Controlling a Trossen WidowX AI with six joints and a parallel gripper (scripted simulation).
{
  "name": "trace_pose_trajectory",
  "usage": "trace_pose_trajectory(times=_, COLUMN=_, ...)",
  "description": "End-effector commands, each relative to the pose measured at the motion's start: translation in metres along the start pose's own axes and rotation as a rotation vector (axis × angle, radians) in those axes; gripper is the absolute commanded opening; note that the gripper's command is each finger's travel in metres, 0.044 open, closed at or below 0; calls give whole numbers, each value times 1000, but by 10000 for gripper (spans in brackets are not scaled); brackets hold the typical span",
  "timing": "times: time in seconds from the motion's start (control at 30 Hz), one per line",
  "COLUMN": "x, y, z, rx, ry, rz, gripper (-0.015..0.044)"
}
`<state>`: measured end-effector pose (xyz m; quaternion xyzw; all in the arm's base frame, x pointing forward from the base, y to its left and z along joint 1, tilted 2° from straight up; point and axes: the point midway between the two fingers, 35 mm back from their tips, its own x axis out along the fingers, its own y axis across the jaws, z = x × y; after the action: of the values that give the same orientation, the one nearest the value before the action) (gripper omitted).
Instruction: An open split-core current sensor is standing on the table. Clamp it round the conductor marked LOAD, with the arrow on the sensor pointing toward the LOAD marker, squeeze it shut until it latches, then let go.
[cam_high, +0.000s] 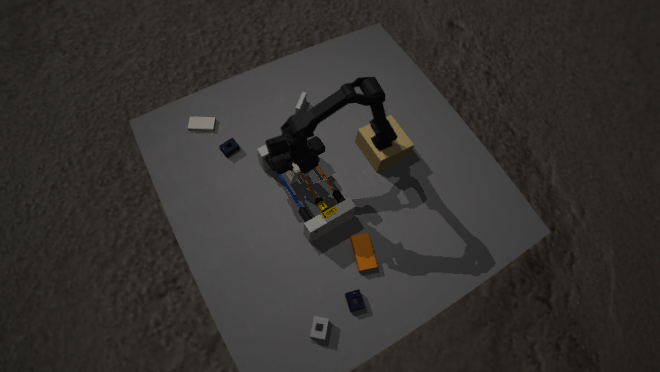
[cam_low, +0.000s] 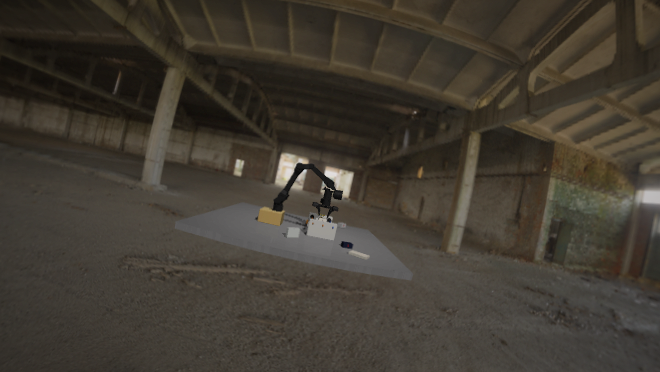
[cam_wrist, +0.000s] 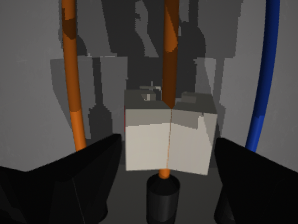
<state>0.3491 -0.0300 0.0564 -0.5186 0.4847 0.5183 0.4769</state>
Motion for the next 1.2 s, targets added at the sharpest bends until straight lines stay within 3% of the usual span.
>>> trace_pose_trajectory(times=0.0, x=0, y=0, z=0, rx=0, ry=0, rz=0, gripper=368)
trace_pose_trajectory(times=0.1, x=0, y=0, z=0, rx=0, ry=0, rz=0, gripper=440)
trace_pose_trajectory(times=0.37, x=3, y=0, z=0, rx=0, ry=0, rz=0, gripper=440)
trace_pose_trajectory(times=0.5, x=40, y=1, z=-2, rx=-5, ry=-1, rz=-1, gripper=440)
trace_pose_trajectory(times=1.17, x=63, y=0, z=-2, rx=-5, ry=-1, rz=-1, gripper=440)
